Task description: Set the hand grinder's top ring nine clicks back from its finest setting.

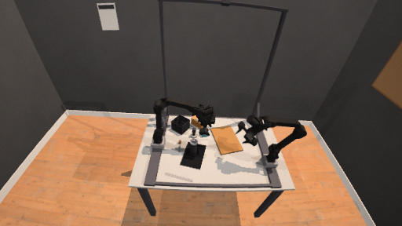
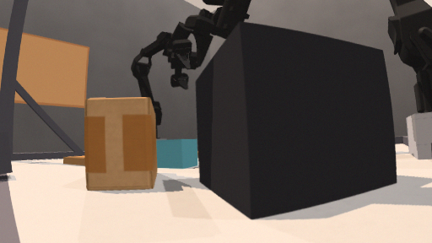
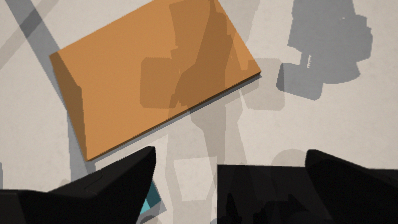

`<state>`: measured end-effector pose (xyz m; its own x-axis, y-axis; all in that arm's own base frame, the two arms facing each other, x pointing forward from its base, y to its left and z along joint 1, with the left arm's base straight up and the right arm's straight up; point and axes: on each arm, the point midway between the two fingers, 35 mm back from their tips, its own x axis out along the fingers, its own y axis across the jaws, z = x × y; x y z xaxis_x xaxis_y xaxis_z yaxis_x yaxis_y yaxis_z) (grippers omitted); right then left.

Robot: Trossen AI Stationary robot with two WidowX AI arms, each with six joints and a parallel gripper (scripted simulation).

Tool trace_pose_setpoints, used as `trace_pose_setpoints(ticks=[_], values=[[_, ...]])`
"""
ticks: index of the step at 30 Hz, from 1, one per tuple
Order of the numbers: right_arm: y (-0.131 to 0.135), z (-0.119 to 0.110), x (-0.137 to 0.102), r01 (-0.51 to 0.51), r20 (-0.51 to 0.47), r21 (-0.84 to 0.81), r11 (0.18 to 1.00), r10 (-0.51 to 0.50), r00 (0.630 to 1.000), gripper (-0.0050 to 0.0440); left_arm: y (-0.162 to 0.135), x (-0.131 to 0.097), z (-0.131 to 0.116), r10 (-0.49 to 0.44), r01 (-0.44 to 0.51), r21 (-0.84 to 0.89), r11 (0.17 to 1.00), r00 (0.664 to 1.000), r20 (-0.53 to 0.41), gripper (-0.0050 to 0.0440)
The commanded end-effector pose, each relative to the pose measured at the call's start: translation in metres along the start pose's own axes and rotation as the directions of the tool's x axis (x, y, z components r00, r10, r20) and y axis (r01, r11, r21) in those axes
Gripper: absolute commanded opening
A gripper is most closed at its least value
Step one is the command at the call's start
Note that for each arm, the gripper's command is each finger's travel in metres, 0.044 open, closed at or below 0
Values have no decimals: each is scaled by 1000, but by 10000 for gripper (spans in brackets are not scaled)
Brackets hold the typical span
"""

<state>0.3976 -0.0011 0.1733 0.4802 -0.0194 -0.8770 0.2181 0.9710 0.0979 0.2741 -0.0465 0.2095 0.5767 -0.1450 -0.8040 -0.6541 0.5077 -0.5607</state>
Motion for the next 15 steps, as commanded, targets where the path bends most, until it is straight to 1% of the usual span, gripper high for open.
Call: trace_pose_setpoints(ticks=[1, 4, 8, 10, 11, 15], values=[[-13, 4, -12, 17, -25, 78, 997, -15, 1000, 400, -4, -30, 28, -180, 179, 30, 983, 984, 9, 400], [-23, -1, -15, 40, -66, 129, 991, -32, 997, 400, -3, -50, 44, -269, 265, 74, 962, 962, 54, 400], [-35, -8, -20, 73, -118, 192, 979, -51, 992, 400, 1, -76, 61, -372, 352, 159, 923, 920, 125, 400], [-35, -8, -20, 73, -118, 192, 979, -51, 992, 400, 1, -76, 61, -372, 352, 159, 923, 920, 125, 400], [-38, -9, -21, 82, -131, 208, 975, -55, 990, 400, 3, -84, 67, -393, 365, 180, 913, 907, 152, 400], [-51, -18, -27, 126, -194, 279, 952, -72, 978, 400, 8, -117, 77, -491, 406, 329, 852, 838, 239, 400]])
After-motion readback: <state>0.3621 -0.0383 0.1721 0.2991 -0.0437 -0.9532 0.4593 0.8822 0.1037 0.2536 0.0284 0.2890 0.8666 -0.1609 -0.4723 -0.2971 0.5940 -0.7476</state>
